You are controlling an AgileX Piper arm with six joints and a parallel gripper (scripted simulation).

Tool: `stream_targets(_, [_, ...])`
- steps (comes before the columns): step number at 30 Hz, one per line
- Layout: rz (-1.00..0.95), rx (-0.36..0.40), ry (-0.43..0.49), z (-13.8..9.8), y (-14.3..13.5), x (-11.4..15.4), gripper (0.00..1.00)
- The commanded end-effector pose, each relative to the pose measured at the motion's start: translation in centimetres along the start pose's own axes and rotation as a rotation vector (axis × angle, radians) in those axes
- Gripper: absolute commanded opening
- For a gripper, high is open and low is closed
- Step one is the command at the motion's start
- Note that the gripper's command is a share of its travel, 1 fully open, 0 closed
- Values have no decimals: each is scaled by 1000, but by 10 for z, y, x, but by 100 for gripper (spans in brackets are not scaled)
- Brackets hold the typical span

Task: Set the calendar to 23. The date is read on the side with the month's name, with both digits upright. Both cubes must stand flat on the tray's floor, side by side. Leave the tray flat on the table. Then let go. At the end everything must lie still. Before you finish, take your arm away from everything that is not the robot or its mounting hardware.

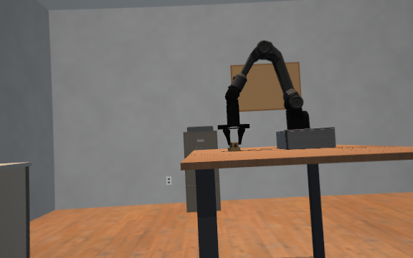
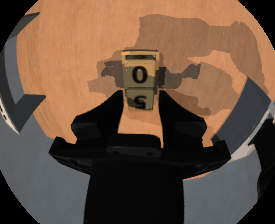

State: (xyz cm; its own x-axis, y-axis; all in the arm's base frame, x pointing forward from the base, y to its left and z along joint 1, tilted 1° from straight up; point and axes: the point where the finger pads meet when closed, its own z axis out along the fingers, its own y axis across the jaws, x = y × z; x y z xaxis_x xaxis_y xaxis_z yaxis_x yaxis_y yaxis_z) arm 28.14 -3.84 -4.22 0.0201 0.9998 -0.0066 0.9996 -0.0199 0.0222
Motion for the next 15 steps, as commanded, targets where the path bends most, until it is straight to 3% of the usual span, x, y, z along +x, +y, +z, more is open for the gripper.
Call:
stream_targets(1, [0,4,0,4,-1,0,61])
stream_targets(15, [1,1,0,9,-1,0,61])
